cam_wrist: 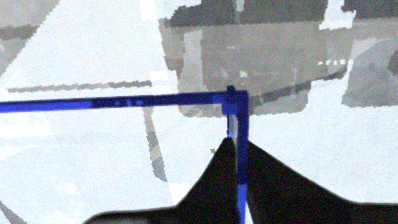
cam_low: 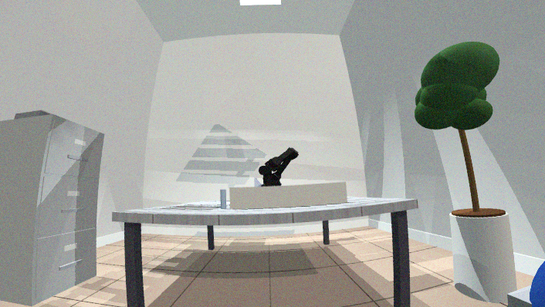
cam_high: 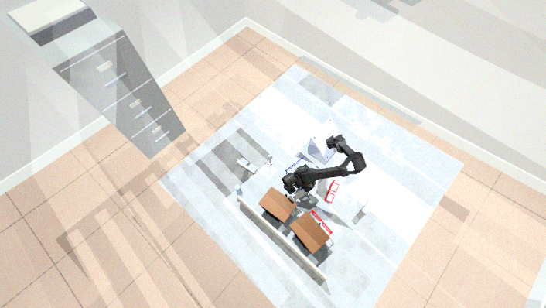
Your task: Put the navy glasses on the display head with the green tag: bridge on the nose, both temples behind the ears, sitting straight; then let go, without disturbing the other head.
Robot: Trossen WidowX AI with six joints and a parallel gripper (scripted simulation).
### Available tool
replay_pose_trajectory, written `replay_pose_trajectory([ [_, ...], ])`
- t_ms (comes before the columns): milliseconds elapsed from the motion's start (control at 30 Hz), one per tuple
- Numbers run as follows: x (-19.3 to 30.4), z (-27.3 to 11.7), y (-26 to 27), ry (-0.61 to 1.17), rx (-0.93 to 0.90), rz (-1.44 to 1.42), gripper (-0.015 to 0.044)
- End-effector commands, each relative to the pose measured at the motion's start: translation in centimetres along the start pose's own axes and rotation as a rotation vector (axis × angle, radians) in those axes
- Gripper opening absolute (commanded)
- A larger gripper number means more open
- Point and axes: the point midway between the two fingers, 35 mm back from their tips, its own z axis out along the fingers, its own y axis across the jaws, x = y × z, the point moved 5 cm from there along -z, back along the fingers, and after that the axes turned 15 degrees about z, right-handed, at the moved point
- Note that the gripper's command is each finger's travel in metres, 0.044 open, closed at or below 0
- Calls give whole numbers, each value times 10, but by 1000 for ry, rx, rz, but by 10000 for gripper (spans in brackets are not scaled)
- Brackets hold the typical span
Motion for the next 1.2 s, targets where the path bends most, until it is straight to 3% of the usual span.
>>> replay_pose_trajectory([
  [0, 1, 8, 4, -4, -13, 9, 0],
  [300, 1, 8, 4, -4, -13, 9, 0],
  [433, 0, 6, 2, 0, -5, 1, 105],
  [1167, 3, 0, 10, -2, -10, 6, 108],
])
